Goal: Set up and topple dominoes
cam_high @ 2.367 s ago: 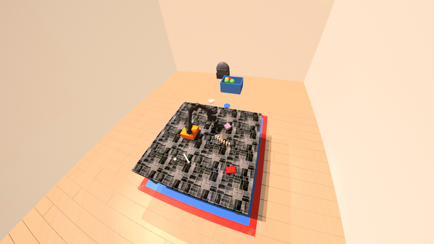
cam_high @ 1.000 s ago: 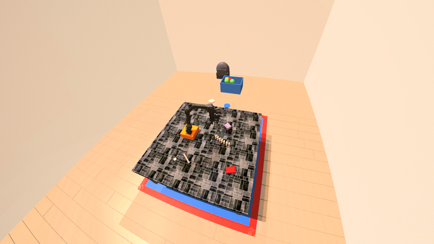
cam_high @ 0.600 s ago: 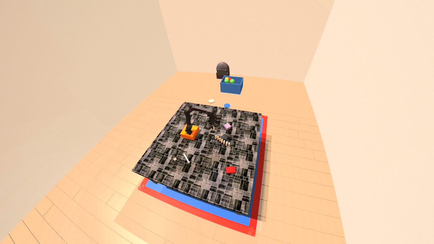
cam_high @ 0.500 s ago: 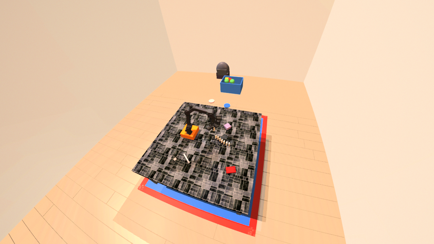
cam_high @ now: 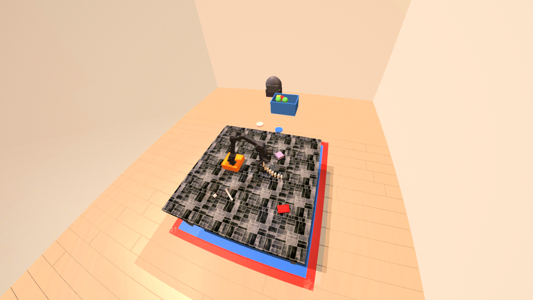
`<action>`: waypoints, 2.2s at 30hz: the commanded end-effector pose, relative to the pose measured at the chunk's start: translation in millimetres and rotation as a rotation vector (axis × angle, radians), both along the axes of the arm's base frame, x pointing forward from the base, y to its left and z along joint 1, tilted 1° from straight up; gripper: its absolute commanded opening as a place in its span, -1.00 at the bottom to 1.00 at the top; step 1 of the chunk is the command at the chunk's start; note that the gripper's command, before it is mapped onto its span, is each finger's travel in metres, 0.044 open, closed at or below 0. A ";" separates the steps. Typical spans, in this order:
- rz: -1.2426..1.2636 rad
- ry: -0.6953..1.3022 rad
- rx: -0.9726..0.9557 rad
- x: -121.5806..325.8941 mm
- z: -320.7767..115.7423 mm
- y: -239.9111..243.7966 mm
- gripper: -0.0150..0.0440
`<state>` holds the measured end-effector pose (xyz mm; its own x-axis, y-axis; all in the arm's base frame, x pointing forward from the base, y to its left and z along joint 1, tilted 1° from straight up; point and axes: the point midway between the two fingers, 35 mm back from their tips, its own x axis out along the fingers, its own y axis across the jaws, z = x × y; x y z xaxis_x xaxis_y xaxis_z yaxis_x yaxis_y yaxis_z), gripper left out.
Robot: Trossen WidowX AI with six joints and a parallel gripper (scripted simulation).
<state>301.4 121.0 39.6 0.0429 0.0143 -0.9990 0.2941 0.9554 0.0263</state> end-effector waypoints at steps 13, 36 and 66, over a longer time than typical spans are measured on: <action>0.004 0.006 0.003 -5.3 -30.2 -1.3 -0.13; 0.002 0.005 0.001 -0.3 42.6 0.0 1.00; 1.573 -0.019 -0.057 -44.9 36.4 8.0 -0.49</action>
